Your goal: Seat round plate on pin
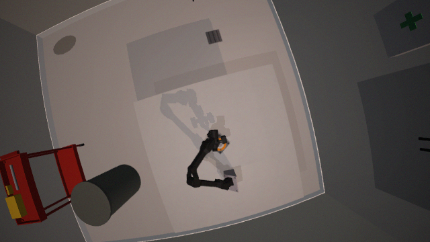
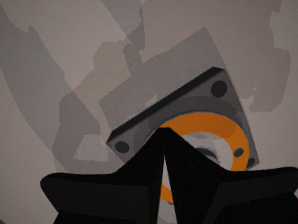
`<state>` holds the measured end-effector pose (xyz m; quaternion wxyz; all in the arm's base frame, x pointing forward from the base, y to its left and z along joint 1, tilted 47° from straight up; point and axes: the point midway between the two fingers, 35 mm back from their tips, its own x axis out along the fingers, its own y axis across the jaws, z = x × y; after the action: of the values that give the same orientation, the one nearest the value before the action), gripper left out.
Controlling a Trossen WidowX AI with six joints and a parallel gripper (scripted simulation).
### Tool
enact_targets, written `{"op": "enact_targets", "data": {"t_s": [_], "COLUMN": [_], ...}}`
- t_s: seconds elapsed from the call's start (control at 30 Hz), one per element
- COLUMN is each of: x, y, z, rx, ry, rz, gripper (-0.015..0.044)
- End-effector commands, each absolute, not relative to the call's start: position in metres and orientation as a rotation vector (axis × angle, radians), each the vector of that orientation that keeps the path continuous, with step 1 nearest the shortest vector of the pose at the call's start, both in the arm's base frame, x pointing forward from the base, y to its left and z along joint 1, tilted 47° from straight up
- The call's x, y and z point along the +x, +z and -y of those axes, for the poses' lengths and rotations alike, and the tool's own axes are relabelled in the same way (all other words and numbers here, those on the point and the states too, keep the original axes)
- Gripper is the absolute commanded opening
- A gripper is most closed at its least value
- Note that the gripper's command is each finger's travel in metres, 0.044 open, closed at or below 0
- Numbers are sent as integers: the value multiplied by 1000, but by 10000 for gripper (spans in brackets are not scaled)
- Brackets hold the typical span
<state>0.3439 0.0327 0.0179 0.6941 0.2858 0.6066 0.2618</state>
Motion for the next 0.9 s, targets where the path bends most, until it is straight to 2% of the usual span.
{"op": "enact_targets", "data": {"t_s": [0.0, 0.87], "x": [338, 310], "y": [22, 30], "z": [-39, -48], "rx": [643, 643], "ry": [591, 591], "rz": [-1355, -1357], "gripper": [0, 0]}}
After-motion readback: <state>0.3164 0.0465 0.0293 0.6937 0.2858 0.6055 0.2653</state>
